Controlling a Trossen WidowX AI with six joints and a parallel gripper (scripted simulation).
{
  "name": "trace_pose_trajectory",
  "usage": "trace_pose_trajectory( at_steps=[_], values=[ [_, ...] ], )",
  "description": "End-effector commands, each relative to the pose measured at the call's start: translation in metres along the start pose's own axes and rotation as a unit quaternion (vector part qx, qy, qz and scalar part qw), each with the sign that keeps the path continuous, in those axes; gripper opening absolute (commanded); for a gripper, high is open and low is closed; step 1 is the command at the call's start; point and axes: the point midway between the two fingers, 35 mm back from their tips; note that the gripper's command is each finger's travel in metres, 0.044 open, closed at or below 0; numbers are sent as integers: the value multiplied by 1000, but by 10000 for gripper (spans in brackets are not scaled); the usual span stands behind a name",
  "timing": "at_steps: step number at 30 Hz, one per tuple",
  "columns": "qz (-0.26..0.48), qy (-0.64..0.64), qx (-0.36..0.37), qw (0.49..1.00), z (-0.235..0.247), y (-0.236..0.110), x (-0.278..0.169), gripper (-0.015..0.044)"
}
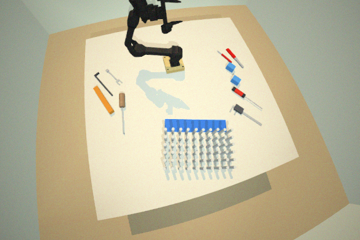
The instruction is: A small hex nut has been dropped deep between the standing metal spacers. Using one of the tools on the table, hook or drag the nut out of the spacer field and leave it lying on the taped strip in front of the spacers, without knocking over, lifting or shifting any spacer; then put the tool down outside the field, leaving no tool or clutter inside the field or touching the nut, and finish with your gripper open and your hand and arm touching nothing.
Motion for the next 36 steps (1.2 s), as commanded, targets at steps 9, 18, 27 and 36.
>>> trace_pose_trajectory(
  at_steps=[9, 18, 27, 36],
  values=[
    [-77, -164, -99, 978, -22, 105, -16, 440],
    [-137, -329, -244, 902, -114, 202, 18, 440],
    [-160, -439, -383, 797, -221, 222, 85, 440],
    [-138, -492, -524, 681, -343, 178, 152, 440]
  ],
)
Point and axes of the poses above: the point midway between the two fingers, 35 mm back from their tips, its own y axis out along the fingers, its own z axis across the jaws, x = y × z, and after that the axes turned 10 degrees about y, right-handed
